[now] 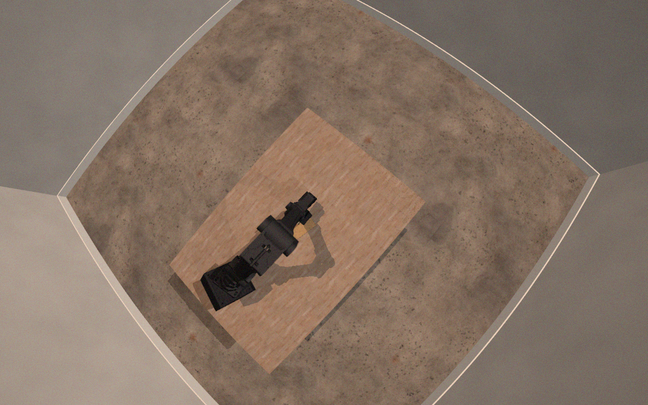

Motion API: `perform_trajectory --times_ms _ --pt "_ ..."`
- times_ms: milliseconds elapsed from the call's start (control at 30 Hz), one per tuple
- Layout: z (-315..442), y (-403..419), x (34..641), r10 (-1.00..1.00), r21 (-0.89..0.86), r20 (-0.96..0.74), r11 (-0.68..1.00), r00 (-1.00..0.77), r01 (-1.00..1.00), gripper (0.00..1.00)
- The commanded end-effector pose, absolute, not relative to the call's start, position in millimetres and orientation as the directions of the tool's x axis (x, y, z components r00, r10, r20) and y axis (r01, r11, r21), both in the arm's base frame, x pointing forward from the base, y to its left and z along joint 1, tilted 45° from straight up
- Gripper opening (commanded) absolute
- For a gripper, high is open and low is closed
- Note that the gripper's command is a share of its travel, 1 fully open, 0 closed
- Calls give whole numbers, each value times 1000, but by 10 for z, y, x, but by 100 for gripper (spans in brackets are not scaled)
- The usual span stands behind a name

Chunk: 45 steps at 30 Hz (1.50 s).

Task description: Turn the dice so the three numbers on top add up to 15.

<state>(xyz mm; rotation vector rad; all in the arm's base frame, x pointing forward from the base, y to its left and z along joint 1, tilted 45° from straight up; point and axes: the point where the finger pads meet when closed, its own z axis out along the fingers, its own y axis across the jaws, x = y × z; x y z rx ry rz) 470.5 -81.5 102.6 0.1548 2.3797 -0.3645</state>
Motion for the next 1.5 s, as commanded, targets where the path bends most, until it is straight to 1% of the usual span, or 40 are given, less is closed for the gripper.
perform_trajectory --times_ms 0,1467 --pt "1070 -854 4781 6 -221 -677 952 -736 211 15" --pt "1085 -862 4829 4 -219 -690 952 -724 214 15"
